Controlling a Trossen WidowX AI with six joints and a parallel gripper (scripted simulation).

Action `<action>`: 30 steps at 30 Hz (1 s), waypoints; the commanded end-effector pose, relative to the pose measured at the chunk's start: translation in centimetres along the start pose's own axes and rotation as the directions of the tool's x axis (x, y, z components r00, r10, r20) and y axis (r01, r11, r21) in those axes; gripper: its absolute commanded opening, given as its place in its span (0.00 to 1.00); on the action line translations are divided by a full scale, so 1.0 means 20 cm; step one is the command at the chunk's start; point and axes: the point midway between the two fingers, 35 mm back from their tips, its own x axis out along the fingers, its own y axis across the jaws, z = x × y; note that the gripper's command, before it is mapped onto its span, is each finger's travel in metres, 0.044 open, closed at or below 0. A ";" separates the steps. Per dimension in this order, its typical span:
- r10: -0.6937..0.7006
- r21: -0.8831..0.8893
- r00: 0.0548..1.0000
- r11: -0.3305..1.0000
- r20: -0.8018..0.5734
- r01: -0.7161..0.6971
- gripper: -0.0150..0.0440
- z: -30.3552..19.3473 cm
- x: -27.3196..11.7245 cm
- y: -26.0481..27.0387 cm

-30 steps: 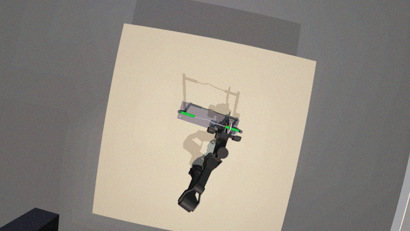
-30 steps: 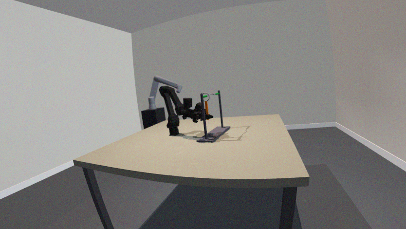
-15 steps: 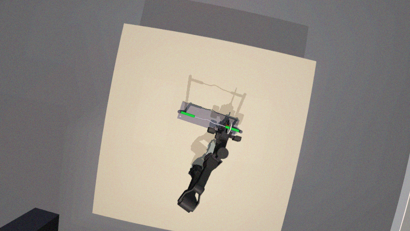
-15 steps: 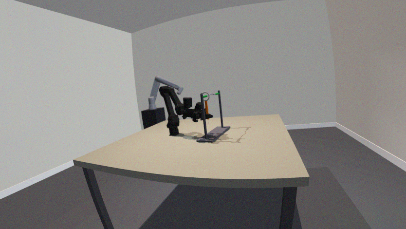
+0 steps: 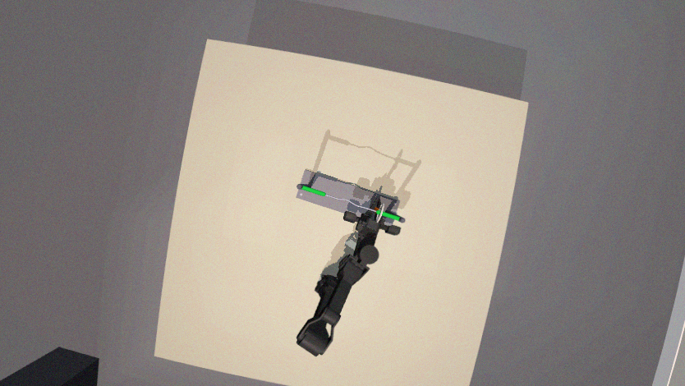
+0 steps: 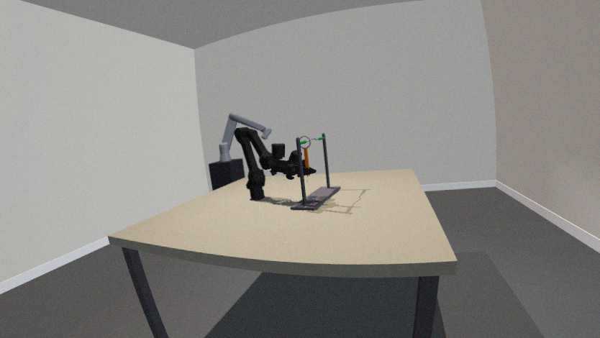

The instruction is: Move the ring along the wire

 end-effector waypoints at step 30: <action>0.031 0.055 0.996 0.998 -0.086 -0.027 0.00 0.00 -0.05 0.19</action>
